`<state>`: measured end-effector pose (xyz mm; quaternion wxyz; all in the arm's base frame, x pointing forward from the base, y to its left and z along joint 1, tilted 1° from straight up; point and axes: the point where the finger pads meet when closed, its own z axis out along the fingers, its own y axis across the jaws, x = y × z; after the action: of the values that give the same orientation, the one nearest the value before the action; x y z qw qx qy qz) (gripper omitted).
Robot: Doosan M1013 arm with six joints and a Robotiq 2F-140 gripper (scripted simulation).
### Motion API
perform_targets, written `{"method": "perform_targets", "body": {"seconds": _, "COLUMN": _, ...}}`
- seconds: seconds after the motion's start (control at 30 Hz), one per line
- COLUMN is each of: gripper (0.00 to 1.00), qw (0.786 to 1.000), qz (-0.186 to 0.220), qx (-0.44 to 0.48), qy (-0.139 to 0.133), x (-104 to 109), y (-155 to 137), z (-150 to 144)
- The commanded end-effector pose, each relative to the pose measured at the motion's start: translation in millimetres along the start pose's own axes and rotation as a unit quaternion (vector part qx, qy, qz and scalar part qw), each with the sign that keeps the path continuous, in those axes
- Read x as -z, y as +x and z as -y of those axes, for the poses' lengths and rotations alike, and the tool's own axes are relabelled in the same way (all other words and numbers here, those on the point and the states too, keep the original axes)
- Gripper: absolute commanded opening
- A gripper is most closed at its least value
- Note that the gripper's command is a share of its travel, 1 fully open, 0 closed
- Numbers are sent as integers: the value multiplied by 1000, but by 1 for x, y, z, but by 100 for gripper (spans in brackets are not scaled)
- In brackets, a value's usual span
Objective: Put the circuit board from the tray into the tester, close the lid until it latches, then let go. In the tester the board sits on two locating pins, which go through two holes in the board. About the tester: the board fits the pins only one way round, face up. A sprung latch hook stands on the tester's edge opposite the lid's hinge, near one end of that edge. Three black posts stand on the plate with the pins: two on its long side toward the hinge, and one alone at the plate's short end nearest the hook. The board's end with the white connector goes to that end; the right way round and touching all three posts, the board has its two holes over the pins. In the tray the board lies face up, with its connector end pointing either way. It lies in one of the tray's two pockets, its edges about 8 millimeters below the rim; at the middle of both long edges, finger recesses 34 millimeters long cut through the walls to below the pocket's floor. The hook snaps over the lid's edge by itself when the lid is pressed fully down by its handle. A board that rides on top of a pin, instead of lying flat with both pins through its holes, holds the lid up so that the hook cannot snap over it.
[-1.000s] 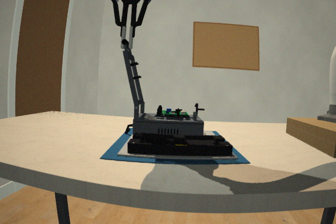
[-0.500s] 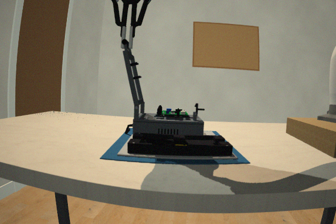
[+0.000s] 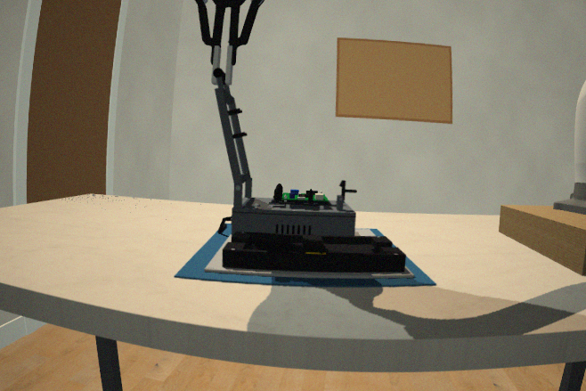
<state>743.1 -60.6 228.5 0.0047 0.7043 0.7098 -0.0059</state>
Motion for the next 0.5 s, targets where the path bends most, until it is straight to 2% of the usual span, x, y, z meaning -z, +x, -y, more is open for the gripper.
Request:
{"method": "perform_targets", "body": {"seconds": 0.0, "gripper": 0, "qw": 1000, "qz": 0, "qx": 0, "qy": 0, "x": 0, "y": 0, "z": 1}}
{"method": "perform_targets", "body": {"seconds": 0.47, "gripper": 0, "qw": 1000, "qz": 0, "qx": 0, "qy": 0, "x": 1, "y": 0, "z": 4}}
